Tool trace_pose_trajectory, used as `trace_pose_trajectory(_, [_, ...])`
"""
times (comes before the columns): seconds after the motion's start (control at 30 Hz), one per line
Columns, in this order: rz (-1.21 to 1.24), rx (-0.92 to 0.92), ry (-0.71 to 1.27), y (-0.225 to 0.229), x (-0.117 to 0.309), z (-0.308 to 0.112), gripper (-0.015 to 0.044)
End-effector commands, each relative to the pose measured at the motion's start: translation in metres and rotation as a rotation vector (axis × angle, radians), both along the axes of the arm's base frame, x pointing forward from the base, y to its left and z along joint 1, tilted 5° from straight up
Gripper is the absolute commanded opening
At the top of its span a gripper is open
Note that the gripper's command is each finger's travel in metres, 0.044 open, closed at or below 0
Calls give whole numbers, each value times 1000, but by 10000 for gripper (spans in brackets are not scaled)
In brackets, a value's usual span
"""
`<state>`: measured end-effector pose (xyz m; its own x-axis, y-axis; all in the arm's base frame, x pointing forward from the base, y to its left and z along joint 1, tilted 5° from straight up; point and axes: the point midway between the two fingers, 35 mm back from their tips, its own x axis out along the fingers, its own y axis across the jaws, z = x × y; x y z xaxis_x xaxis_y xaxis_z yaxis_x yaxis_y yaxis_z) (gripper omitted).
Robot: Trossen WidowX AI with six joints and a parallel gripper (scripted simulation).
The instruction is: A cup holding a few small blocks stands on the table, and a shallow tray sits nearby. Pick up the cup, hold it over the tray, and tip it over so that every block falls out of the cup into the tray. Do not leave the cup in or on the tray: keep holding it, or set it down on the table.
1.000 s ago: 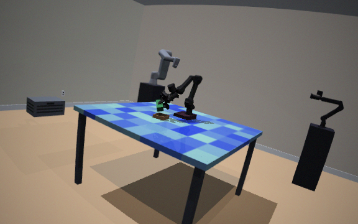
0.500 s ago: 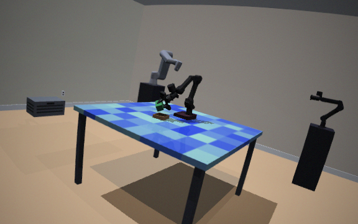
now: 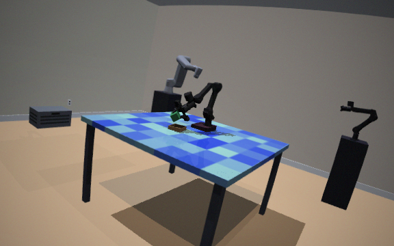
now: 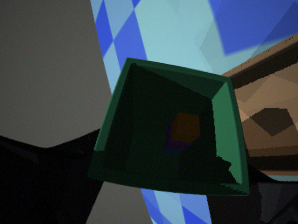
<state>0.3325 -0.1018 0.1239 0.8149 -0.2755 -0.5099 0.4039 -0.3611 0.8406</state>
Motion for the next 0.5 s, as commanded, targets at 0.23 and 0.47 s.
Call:
trace_pose_trajectory(0.23, [-117,183,-70,-1,3,2,0])
trace_pose_trajectory(0.47, [-195,308,-113,-1,4,2,0])
